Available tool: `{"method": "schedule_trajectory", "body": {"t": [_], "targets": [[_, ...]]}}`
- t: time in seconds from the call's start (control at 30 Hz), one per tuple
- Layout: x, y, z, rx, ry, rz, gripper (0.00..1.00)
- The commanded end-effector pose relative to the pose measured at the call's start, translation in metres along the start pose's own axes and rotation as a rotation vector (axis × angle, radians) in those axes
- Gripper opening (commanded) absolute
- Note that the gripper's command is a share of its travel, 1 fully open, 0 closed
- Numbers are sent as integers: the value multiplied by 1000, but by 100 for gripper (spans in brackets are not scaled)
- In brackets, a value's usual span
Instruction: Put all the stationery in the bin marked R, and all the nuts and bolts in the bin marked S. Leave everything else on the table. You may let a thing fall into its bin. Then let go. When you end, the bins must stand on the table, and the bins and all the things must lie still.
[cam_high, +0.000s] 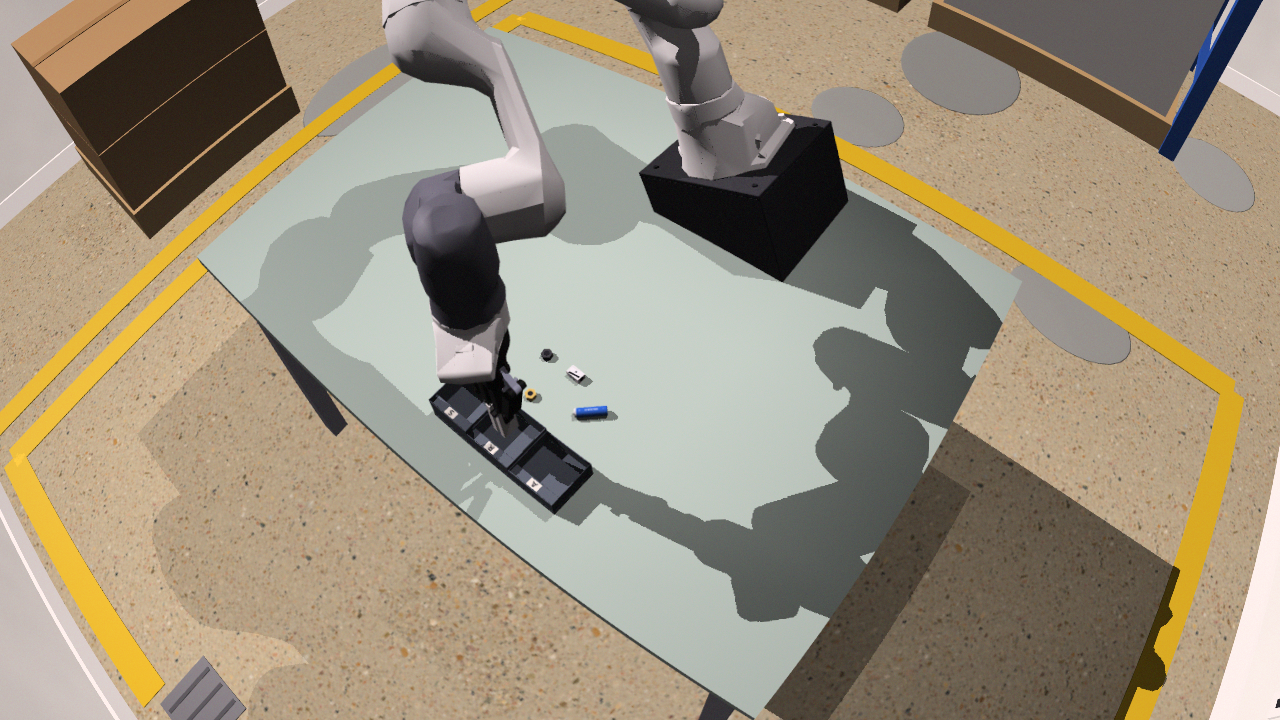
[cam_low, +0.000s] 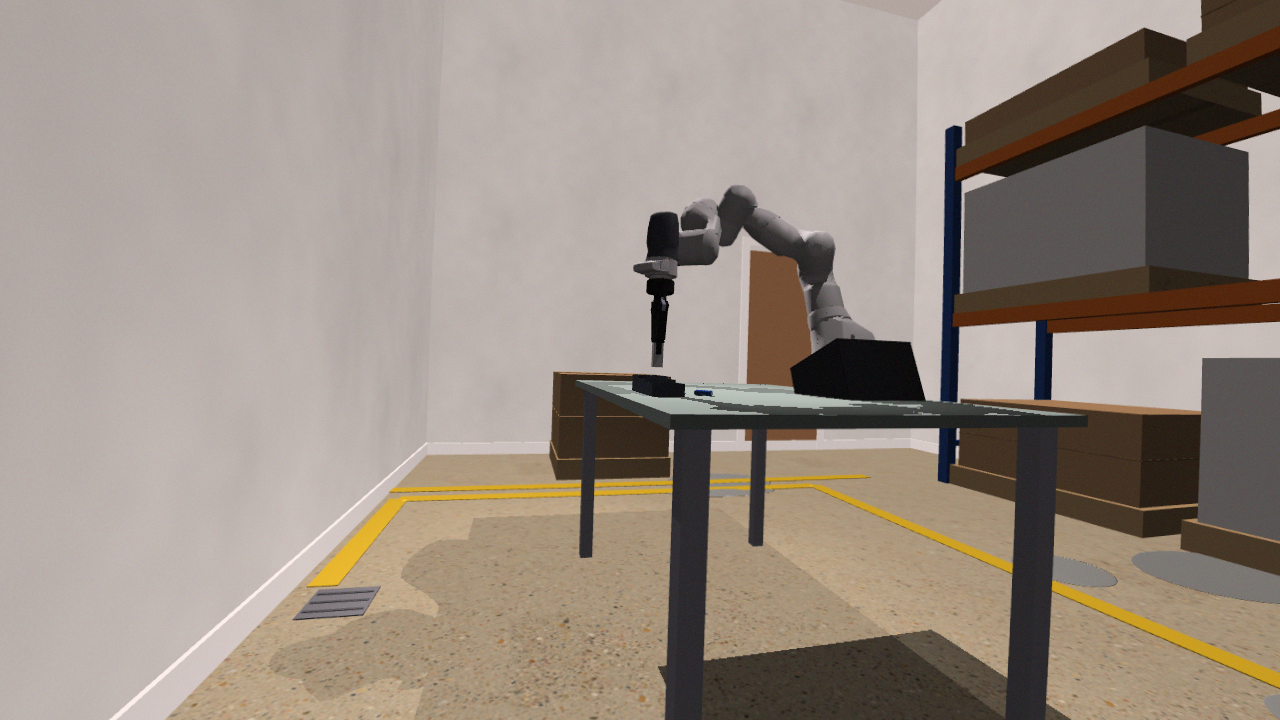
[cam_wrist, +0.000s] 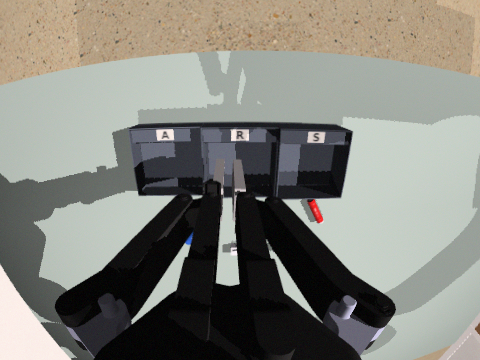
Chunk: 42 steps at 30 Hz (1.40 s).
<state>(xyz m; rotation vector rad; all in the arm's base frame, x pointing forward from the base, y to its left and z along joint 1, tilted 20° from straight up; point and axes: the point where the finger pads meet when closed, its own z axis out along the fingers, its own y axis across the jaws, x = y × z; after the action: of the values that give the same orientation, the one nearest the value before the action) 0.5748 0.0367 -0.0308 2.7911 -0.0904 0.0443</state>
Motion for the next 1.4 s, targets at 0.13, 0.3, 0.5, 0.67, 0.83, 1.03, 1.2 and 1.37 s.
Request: {"method": "schedule_trajectory", "body": {"t": [0.13,0.3,0.5,0.67,0.83,1.03,1.2,1.37], "targets": [[-4,2,-5,-4,-13,-12,5],[-4,2,-5,-4,-13,-12,5],[-4,2,-5,-4,-13,-12,5],[-4,2,-5,-4,-13,-12,5],[-5,-18,-5,-4,-13,-12,5],[-6,-48,-5,-4,-13,-12,5],[-7,-73,-5,-4,-13,-12,5],[-7,-82,-5,-4,-13,-12,5]]}}
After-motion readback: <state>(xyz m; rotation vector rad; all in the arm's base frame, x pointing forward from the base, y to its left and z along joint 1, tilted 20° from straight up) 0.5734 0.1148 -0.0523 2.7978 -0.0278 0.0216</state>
